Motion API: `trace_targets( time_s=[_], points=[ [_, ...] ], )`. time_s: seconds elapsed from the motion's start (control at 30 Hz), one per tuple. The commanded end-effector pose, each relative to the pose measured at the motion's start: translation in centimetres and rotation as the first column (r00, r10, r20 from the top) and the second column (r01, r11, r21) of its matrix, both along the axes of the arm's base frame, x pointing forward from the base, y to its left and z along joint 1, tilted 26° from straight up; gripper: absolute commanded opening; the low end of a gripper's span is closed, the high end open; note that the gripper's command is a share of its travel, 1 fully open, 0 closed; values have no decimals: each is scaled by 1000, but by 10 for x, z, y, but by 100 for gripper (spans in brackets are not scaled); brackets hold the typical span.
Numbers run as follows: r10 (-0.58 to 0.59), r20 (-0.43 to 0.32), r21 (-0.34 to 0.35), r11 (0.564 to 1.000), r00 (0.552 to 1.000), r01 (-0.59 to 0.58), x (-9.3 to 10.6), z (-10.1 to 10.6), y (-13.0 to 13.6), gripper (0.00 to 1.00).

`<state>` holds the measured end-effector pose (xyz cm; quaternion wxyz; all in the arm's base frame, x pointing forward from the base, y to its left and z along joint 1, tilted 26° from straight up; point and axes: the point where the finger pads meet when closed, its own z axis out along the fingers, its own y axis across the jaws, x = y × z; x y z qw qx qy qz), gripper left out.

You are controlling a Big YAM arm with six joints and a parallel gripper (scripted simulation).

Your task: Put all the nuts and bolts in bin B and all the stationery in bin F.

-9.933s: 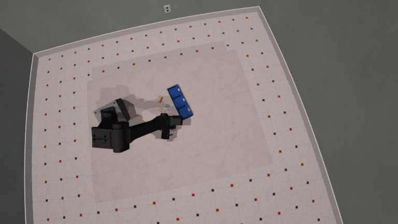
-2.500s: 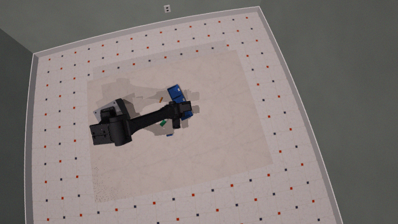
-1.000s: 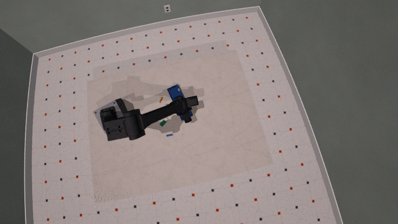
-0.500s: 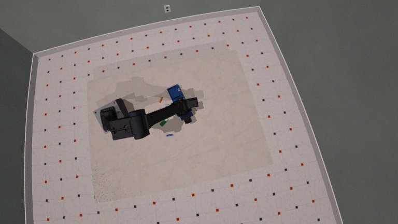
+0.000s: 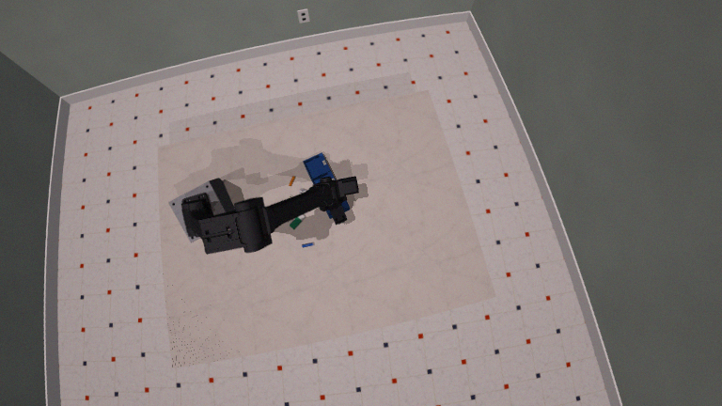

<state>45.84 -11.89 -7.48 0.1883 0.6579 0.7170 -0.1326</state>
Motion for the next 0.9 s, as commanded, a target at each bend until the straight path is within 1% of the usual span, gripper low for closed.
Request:
trace_targets(
  time_s=[0.0, 0.1, 0.13, 0.7, 0.77, 0.83, 0.87],
  points=[
    [11, 7, 1, 1000, 1000, -11, 8, -5, 8, 0],
    [8, 10, 1, 1000, 1000, -8, 10, -5, 7, 0],
    [8, 11, 1, 1000, 1000, -8, 10, -5, 7, 26],
    [10, 5, 1, 1000, 1000, -10, 6, -8, 8, 26],
    [12, -18, 3, 1000, 1000, -12, -1, -7, 13, 26],
    [12, -12, 3, 1000, 1000, -12, 0, -1, 14, 26],
    [11, 6, 1, 1000, 1000, -11, 3, 8, 13, 26]
  ],
)
